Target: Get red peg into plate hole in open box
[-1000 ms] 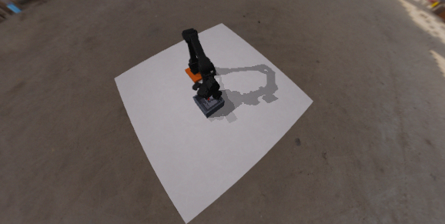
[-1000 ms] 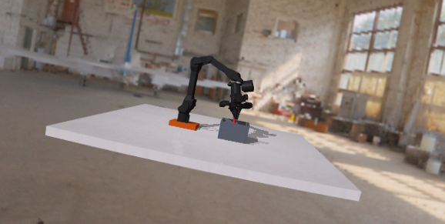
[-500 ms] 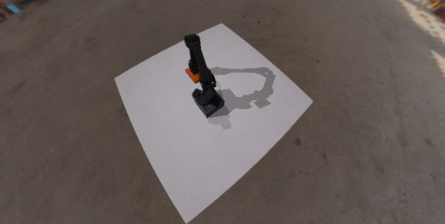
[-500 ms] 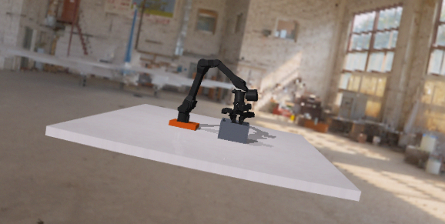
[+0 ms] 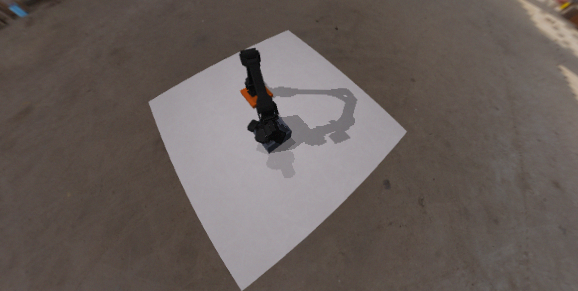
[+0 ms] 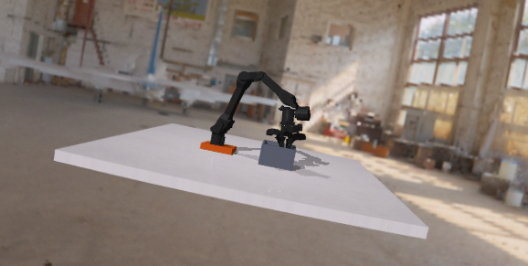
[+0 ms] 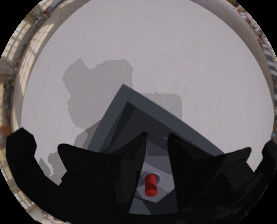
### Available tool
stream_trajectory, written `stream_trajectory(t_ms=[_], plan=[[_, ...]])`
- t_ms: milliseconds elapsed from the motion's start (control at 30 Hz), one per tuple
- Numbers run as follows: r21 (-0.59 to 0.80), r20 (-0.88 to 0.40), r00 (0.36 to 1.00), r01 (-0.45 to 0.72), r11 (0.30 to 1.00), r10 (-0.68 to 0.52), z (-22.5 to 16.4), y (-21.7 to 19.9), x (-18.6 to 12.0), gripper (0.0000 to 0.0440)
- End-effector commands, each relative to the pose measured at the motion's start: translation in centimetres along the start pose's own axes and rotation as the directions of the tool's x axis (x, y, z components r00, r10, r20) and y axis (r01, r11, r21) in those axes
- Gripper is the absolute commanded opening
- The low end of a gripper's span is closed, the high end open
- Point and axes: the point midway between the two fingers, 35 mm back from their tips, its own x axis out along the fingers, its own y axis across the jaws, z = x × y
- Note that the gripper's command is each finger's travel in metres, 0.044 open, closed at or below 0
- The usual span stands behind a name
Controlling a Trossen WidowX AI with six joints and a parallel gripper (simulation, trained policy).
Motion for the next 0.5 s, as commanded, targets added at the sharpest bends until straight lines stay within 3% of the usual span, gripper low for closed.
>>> stream_trajectory(t_ms=[0,467], plan=[[0.005,0.025,1.0,0.0,1.0,0.0,1.5,-0.2,0.0,0.01],[0.016,0.06,0.998,0.015,1.0,-0.016,5.2,-1.7,-0.1,0.0087]])
